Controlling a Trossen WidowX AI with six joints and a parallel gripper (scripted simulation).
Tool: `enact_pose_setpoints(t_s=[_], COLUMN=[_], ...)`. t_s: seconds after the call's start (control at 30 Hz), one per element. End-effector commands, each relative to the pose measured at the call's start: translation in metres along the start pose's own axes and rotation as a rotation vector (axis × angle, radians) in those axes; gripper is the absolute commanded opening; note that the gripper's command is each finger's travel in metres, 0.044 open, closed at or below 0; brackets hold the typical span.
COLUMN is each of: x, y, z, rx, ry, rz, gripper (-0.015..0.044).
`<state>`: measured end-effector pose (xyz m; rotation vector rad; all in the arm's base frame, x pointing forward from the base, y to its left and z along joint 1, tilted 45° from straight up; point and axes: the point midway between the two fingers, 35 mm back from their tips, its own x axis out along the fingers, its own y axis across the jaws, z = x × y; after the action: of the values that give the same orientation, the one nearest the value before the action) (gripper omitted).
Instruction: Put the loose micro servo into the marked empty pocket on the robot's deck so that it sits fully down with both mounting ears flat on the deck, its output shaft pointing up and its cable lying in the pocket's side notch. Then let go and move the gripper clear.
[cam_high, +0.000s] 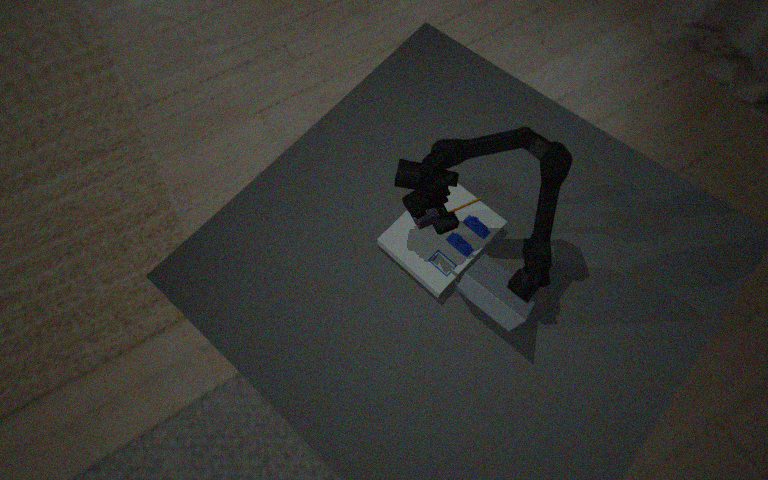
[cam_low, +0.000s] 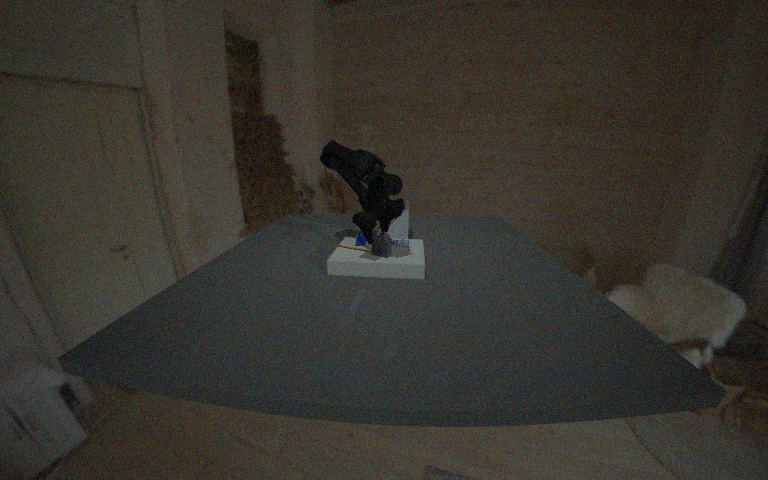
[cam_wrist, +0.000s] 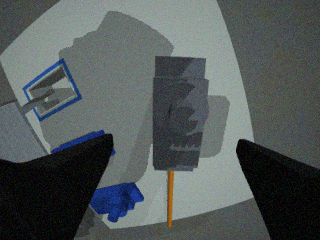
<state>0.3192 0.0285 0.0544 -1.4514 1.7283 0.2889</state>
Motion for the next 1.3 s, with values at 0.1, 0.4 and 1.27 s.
enact_pose_setpoints(t_s=[0.1, 0.4, 1.27], x=[0.002, 0.002, -0.028], y=[0.0, 0.0, 0.016], z=[0.0, 0.0, -0.01], rx=[-0.004, -0.004, -0.005], ry=[0.003, 0.003, 0.002], rz=[-0.002, -0.002, -0.001], gripper=[0.0282, 0.0105, 0.0])
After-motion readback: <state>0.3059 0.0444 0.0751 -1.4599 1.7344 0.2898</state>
